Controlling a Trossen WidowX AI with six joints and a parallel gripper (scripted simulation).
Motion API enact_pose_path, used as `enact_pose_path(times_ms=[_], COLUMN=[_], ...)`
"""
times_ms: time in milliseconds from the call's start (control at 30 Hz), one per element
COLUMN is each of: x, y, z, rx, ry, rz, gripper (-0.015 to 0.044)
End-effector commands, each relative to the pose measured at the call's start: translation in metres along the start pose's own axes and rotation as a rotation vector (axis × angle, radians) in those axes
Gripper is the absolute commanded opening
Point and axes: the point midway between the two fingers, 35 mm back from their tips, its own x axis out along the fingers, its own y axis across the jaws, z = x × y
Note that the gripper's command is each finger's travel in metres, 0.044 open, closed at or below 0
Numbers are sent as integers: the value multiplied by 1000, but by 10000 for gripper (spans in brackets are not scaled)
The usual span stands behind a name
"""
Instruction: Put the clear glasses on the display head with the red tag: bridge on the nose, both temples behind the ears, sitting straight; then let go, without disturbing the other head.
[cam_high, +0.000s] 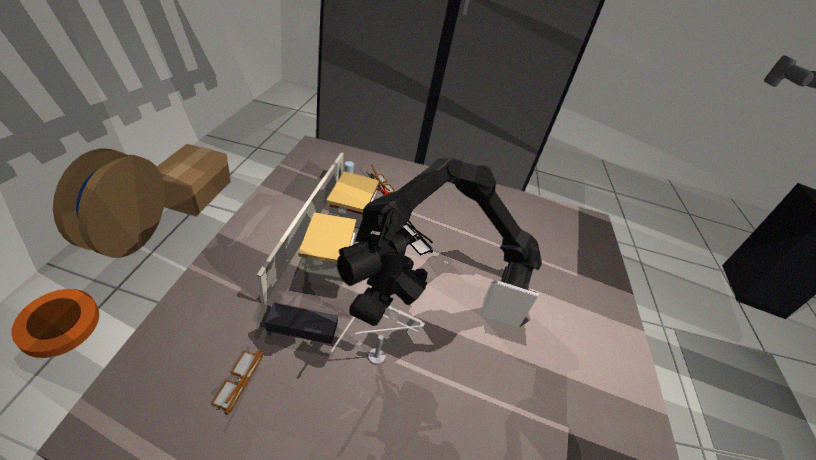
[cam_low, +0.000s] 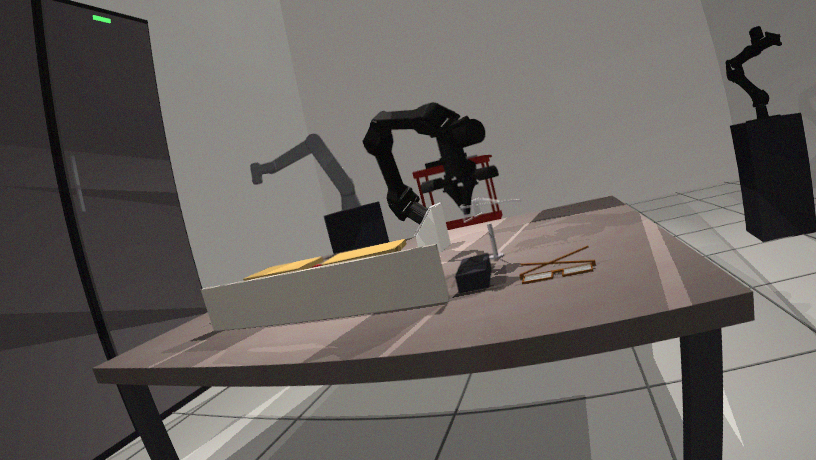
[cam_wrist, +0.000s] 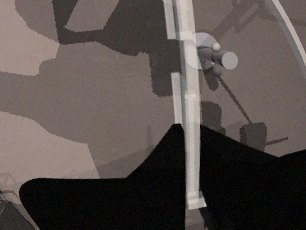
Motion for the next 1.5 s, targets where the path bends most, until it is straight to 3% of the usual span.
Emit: enact_pose_path(times_ms=[0, 233, 667, 1467], x=[1, 7, 61, 62], y=[-4, -7, -6, 8], z=[-8, -13, -14, -24], rx=[-4, -3, -3, -3], ry=[2, 3, 4, 4], rz=[3, 3, 6, 7], gripper=[0, 0, 0, 0])
